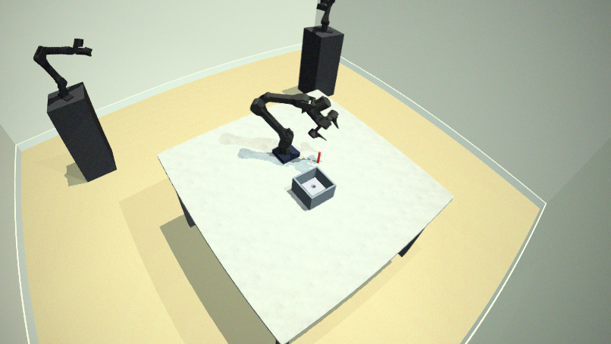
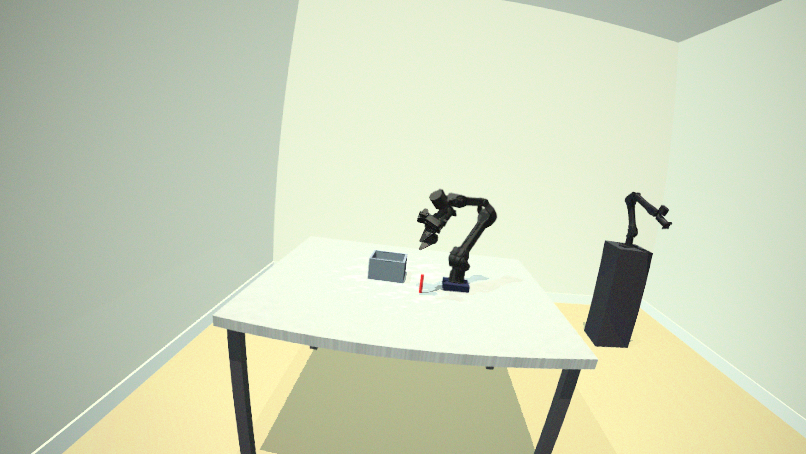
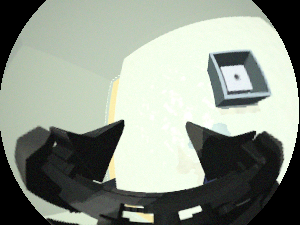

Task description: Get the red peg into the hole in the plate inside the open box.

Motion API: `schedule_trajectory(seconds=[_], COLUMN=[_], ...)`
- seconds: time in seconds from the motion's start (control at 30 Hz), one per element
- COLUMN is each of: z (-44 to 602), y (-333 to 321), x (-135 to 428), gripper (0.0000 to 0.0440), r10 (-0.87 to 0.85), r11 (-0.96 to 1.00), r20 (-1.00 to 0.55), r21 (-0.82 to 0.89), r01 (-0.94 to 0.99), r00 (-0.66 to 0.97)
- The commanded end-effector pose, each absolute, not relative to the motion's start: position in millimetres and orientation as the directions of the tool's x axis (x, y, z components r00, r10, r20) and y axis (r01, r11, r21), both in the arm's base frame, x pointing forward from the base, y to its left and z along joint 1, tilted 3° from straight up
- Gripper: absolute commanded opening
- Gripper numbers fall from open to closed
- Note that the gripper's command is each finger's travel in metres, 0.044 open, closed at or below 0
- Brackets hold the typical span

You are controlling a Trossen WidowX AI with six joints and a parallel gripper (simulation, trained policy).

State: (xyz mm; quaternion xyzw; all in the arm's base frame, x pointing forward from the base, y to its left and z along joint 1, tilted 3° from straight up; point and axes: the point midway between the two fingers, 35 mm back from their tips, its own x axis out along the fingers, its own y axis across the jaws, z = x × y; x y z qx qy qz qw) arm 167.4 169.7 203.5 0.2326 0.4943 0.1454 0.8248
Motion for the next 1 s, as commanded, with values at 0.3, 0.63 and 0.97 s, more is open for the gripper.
schedule_trajectory(seconds=[0.3,0.63,0.97], z=[136,92,49], y=[138,125,126], x=[164,163,164], gripper=[0.0440,0.0440,0.0440], r10=[0.216,0.089,0.076], r11=[0.865,0.767,0.672], r20=[-0.925,-0.976,-0.981], r21=[0.330,0.194,0.181], r01=[0.379,0.611,0.718], r00=[0.312,0.197,0.177])
